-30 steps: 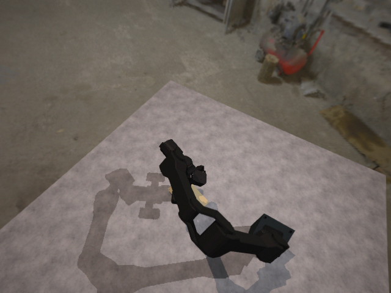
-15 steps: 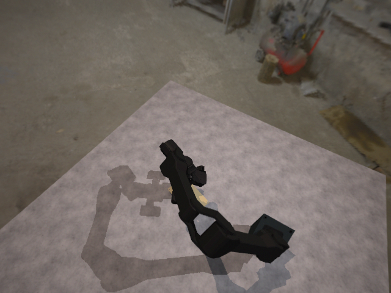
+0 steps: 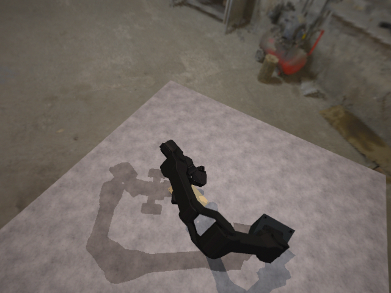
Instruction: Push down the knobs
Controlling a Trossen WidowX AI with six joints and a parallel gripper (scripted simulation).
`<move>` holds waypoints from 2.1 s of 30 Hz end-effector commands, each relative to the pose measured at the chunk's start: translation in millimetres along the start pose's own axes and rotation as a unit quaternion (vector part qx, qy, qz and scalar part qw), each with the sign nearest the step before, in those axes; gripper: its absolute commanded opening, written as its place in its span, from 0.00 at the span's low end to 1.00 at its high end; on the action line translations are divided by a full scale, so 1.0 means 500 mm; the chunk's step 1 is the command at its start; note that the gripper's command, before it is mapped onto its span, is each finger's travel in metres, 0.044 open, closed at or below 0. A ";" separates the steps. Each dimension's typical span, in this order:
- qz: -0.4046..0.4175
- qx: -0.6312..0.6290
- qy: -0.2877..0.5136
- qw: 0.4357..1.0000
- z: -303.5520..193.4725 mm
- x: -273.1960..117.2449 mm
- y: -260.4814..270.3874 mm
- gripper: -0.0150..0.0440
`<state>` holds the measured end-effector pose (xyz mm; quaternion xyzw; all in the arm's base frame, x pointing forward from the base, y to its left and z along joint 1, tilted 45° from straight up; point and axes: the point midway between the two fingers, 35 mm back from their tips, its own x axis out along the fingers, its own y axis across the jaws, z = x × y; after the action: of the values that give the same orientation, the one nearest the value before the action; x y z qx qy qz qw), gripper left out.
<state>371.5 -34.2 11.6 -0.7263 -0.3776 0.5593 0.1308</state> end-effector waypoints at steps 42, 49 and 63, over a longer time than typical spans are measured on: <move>-0.003 -0.006 -0.003 1.000 -0.005 0.041 -0.003 0.25; -0.003 -0.006 -0.003 1.000 -0.005 0.043 -0.003 0.25; -0.004 -0.006 -0.003 1.000 -0.005 0.050 -0.003 0.25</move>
<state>371.2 -29.7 5.5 -0.7299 -0.3706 0.5582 0.1350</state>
